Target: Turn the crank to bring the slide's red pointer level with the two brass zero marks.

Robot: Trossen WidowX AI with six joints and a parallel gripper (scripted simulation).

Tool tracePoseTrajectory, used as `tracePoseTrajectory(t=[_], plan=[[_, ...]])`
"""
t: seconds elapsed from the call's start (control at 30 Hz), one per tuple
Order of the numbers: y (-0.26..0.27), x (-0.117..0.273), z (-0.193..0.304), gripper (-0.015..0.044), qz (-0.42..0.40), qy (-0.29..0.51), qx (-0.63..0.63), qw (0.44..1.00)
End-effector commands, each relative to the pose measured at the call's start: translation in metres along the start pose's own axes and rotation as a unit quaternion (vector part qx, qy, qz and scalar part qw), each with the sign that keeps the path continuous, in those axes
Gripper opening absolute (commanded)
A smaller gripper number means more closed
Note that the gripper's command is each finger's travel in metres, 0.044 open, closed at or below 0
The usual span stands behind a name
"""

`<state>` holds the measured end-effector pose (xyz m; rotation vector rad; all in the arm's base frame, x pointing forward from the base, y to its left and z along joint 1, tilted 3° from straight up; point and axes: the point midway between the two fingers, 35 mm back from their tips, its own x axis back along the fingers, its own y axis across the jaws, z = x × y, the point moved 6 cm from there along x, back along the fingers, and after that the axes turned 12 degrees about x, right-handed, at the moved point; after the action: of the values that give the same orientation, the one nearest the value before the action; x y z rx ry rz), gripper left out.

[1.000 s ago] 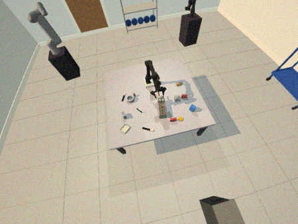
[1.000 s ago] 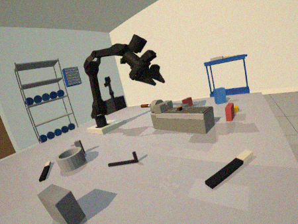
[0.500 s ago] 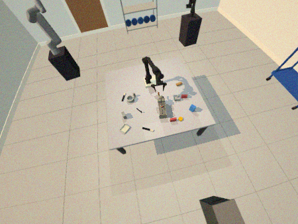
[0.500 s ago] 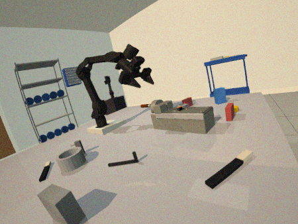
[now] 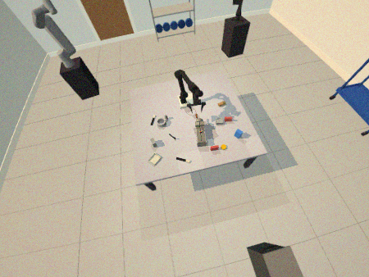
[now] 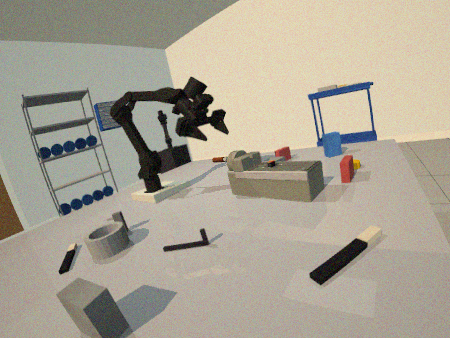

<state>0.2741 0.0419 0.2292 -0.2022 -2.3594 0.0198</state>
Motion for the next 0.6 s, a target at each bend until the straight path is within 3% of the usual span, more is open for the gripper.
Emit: tracePoseTrajectory(t=[0.0,0.57], plan=[[0.001,-0.011,0.013,0.044,0.004,0.005,0.0,1.0],[0.006,-0.034,0.036,0.044,0.003,0.005,0.0,1.0]])
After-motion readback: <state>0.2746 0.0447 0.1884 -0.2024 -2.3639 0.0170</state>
